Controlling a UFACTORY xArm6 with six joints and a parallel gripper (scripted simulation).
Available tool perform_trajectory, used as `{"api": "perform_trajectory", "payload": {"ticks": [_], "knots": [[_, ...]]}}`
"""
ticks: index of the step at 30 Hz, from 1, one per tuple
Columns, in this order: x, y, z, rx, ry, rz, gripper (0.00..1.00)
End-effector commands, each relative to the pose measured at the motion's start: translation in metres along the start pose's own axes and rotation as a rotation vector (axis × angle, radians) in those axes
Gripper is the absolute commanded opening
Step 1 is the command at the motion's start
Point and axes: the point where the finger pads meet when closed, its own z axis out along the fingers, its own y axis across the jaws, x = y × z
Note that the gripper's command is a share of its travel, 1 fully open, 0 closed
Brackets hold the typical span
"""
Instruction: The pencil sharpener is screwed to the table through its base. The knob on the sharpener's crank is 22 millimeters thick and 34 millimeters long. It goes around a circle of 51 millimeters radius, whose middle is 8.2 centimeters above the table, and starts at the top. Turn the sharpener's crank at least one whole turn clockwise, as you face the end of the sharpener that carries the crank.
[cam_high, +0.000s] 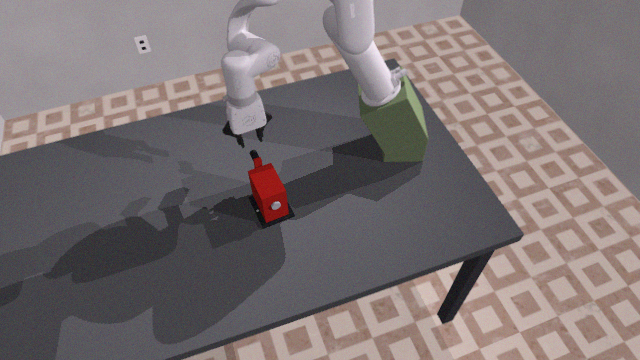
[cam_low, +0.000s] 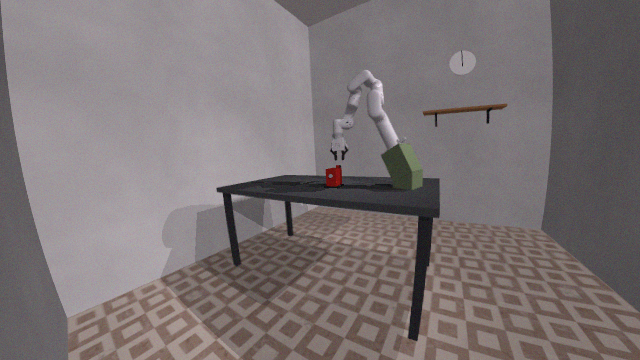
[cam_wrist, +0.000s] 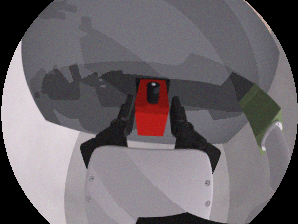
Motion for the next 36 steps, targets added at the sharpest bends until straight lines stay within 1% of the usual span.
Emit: {"api": "perform_trajectory", "payload": {"ticks": [1, 2, 3, 36], "knots": [[0.0005, -0.0011, -0.0035, -0.001, -0.002, 0.0, 0.54], [0.0005, -0.0011, -0.0035, -0.001, -0.002, 0.0, 0.54], [0.0005, -0.0011, -0.0035, -0.001, -0.002, 0.0, 0.0], [0.0005, -0.0011, -0.0035, -0.001, -0.002, 0.0, 0.0]]}}
